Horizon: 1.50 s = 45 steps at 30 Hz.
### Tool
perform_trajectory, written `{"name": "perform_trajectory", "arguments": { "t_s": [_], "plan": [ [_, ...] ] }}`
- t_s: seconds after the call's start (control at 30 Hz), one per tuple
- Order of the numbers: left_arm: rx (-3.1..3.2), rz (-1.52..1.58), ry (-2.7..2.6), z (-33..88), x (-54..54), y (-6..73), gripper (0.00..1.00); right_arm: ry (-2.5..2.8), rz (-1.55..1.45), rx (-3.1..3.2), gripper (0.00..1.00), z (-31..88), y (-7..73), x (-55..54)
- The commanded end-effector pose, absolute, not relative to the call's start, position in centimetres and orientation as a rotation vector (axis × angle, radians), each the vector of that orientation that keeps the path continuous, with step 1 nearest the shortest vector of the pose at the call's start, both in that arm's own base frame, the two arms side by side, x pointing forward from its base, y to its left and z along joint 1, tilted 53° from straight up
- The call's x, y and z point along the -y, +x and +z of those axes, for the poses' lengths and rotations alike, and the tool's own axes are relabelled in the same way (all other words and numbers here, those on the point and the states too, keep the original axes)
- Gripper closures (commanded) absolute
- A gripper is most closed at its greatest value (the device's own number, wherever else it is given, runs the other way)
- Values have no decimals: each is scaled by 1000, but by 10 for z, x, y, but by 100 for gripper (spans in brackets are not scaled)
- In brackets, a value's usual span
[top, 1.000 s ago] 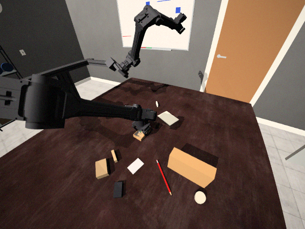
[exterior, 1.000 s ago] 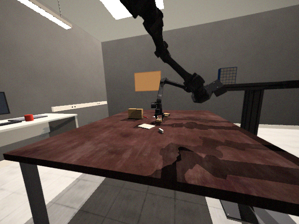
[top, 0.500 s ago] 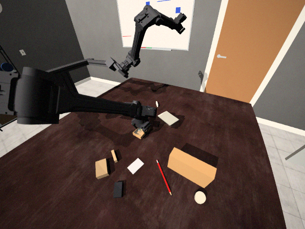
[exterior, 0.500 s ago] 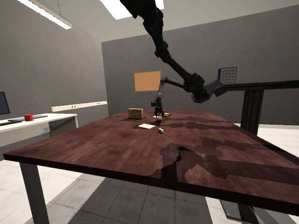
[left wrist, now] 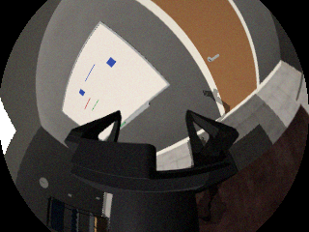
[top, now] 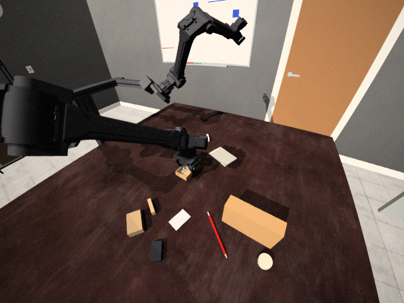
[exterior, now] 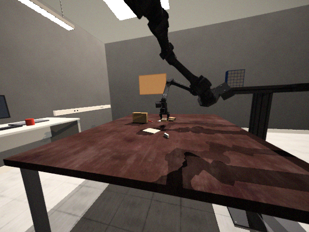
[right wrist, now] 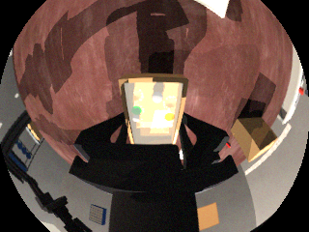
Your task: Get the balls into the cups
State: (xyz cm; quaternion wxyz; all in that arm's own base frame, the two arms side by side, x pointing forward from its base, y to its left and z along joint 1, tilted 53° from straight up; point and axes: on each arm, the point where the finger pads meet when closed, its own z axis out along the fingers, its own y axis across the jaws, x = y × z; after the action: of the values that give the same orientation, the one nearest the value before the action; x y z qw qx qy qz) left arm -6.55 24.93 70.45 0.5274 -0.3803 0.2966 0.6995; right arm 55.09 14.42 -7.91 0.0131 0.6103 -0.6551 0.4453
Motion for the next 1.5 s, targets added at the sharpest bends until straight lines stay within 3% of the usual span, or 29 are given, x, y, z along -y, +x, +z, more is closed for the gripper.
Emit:
{"name": "perform_trajectory", "arguments": {
  "t_s": [0.0,1.47],
  "plan": [
    [-655,1692,-868,736,-222,-63,0,1921,1403,2052,32,-66,546,-163],
    [-655,1692,-868,736,-222,-63,0,1945,1368,2072,32,-59,547,-149]
  ]
}}
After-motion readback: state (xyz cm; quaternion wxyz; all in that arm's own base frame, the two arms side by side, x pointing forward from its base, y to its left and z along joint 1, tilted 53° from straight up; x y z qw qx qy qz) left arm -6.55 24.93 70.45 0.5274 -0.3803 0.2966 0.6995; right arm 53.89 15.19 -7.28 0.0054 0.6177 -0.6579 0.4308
